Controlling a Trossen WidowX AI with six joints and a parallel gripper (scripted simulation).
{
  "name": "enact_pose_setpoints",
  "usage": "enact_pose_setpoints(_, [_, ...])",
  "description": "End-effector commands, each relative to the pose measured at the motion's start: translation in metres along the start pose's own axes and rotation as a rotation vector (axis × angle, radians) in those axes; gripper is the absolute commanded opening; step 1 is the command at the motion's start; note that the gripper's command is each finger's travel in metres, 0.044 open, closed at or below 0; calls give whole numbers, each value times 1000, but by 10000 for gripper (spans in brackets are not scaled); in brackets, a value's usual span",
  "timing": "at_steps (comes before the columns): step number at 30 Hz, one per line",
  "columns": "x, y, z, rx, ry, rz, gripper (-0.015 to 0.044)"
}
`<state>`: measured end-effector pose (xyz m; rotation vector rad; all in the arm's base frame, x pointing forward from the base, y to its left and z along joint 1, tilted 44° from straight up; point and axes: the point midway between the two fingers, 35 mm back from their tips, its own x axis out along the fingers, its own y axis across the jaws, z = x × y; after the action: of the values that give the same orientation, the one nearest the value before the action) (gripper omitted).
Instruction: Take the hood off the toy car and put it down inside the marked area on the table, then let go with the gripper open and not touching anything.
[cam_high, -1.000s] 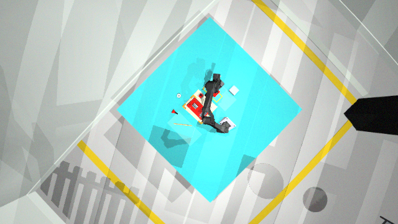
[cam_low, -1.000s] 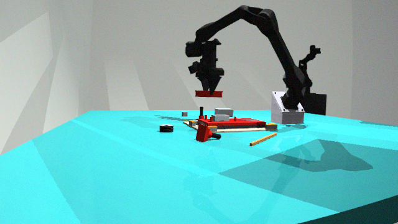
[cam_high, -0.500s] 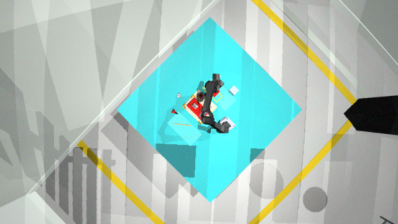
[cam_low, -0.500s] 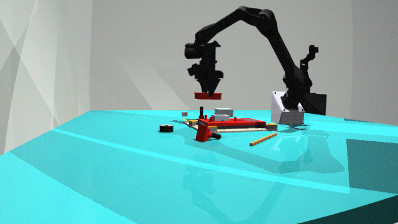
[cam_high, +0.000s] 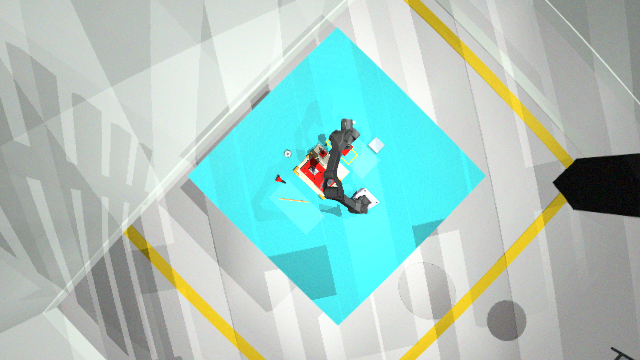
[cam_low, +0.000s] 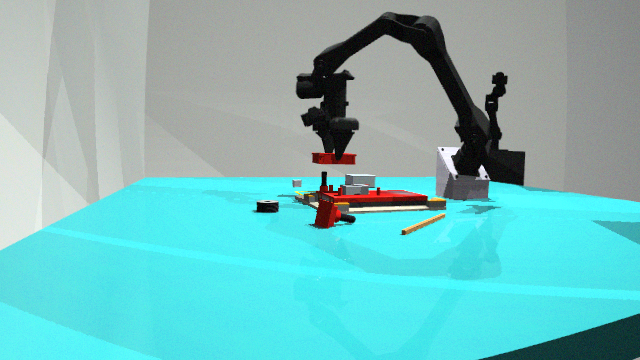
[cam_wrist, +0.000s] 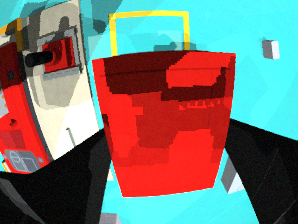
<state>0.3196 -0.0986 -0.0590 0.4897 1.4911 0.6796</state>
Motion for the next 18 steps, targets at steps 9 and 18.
enact_pose_setpoints(9, [11,1,-1,7,2,7,0])
enact_pose_setpoints(18, [18,1,-1,7,2,7,0])
